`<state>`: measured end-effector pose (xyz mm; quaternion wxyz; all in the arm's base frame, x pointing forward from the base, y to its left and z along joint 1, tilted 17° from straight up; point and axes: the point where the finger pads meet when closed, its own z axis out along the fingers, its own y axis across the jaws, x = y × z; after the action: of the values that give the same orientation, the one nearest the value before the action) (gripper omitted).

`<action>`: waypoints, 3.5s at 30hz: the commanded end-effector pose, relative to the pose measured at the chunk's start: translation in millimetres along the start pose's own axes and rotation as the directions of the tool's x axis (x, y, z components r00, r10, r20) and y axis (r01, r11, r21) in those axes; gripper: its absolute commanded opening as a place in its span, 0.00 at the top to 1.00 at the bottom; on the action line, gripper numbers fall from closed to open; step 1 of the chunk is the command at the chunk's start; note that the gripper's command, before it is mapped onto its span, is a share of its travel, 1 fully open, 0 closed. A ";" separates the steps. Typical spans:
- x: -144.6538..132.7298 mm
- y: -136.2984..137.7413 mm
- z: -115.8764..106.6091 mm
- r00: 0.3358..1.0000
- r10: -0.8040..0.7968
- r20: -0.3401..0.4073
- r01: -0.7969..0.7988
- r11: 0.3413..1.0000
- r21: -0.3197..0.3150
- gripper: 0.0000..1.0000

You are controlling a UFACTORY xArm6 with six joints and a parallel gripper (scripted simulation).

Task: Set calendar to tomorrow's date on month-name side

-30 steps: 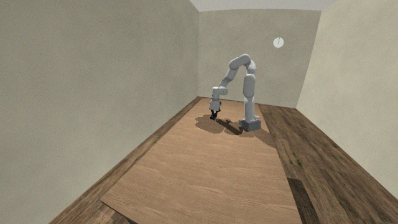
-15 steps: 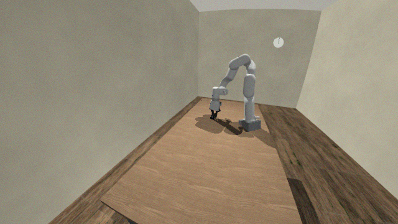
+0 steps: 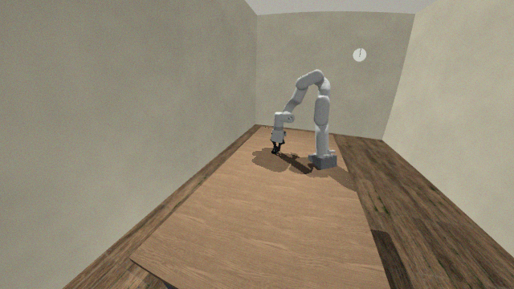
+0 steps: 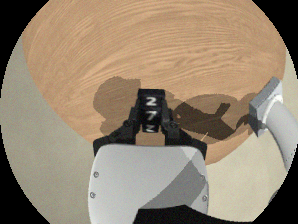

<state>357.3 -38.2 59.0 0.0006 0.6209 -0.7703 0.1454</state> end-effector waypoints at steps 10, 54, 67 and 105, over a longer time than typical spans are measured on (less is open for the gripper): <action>-0.2 -1.4 -56.8 1.000 0.000 0.001 0.000 1.000 0.004 0.73; -39.1 -54.7 -103.0 0.818 0.575 0.003 -0.575 0.818 0.002 0.73; -66.2 -83.0 -98.9 0.569 0.822 0.004 -0.822 0.569 0.001 0.73; -94.6 -107.4 -78.4 0.268 0.963 0.004 -0.963 0.268 0.000 0.73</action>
<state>465.2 51.0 146.8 -0.0878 0.0289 -0.9889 0.1164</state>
